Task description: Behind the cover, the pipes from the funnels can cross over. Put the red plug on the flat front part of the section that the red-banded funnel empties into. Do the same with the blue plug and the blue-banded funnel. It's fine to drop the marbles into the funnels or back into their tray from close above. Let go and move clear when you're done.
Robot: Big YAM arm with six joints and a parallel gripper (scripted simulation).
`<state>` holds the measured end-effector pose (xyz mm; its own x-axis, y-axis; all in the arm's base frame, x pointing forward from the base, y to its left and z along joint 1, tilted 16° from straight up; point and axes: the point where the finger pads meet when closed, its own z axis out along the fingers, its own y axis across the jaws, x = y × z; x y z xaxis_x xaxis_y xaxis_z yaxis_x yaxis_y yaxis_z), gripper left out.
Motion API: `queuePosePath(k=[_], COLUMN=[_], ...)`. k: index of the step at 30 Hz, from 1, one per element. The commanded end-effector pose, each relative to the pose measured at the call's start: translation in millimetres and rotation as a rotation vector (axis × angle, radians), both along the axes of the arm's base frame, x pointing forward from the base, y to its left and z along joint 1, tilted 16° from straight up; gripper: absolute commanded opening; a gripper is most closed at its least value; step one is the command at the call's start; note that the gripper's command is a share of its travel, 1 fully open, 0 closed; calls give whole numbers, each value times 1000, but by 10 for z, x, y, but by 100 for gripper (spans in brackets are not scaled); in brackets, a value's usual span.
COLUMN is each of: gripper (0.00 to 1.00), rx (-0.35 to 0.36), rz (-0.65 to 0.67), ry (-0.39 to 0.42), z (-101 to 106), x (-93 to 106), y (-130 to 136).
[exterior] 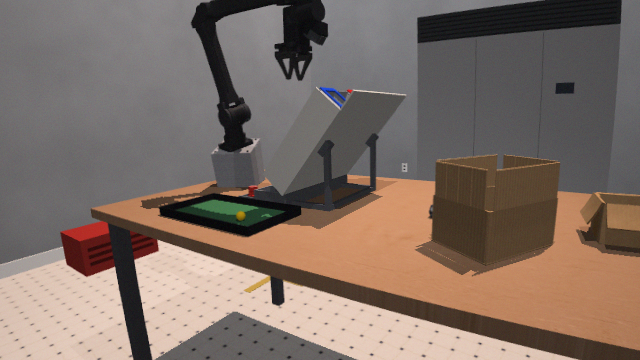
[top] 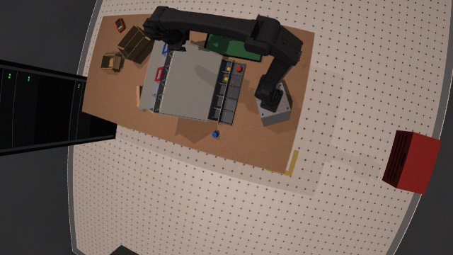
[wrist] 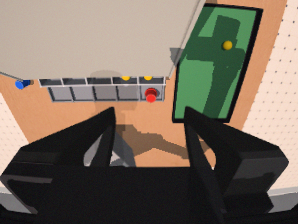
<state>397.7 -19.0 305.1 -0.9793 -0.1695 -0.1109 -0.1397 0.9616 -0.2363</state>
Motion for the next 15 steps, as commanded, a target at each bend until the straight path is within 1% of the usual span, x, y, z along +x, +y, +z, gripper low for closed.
queuePosePath(k=[1,4,7,8,10,11,13,15], gripper=[56,56,56,56,56,56,56,56], rx=[2,2,2,2,2,1,2,2], rz=[4,4,7,9,9,9,8,8], ry=[-40,-40,-39,-58,-58,-32,-35,-50], z=[89,75,69,152,152,60,68,110], x=[-126,-213,-249,-197,-197,-141,-149,-216], y=[-73,-87,-82,-72,-72,-71,-71,-67])
